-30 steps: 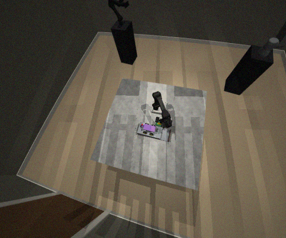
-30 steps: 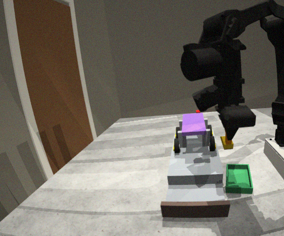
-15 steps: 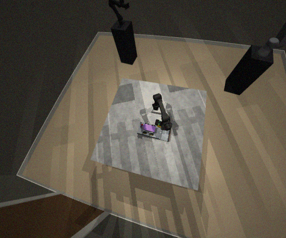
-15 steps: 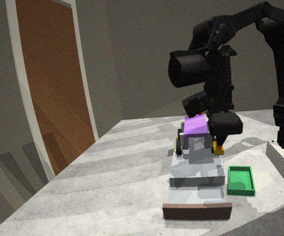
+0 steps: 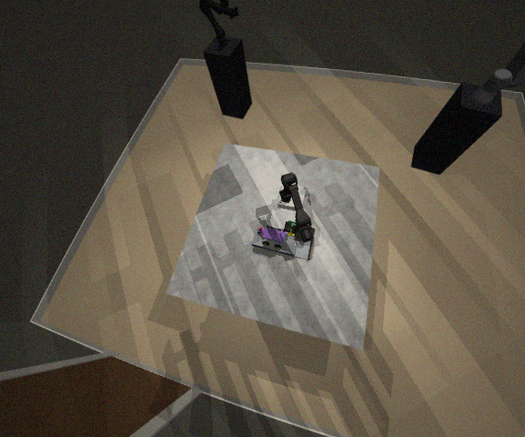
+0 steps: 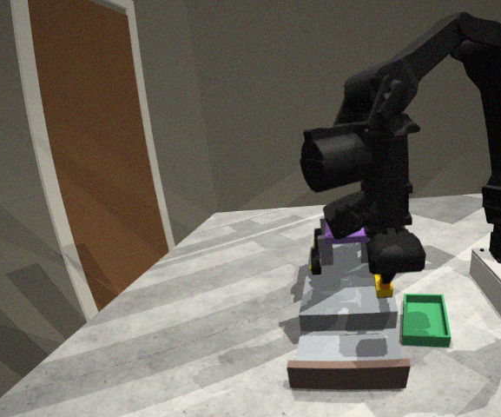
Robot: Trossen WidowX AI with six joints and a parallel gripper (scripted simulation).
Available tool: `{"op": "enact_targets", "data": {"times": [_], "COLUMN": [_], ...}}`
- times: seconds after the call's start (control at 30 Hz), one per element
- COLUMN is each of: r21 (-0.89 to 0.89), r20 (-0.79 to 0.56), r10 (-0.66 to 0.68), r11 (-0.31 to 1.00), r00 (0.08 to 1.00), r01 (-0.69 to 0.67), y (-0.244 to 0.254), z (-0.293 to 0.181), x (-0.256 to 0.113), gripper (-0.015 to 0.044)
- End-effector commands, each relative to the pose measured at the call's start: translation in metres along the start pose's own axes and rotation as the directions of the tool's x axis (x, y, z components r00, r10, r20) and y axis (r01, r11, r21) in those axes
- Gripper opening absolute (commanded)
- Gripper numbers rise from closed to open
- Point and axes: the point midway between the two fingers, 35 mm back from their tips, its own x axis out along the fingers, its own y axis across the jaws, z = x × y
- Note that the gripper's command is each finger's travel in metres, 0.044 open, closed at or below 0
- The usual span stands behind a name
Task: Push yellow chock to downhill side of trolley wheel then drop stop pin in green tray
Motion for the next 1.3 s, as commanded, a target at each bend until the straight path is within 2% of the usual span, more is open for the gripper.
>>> {"op": "enact_targets", "data": {"times": [0.0, 0.2, 1.27], "r21": [-0.005, -0.005, -0.005], "r20": [0.0, 0.0, 0.0], "r10": [-0.004, -0.005, -0.007], "r11": [1.0, 1.0, 1.0], "r00": [1.0, 1.0, 1.0], "r01": [0.004, 0.005, 0.007], "y": [-0.001, -0.002, -0.03], "z": [0.0, -0.001, 0.0], "x": [0.01, 0.022, 0.02], "gripper": [0.0, 0.0, 0.0]}}
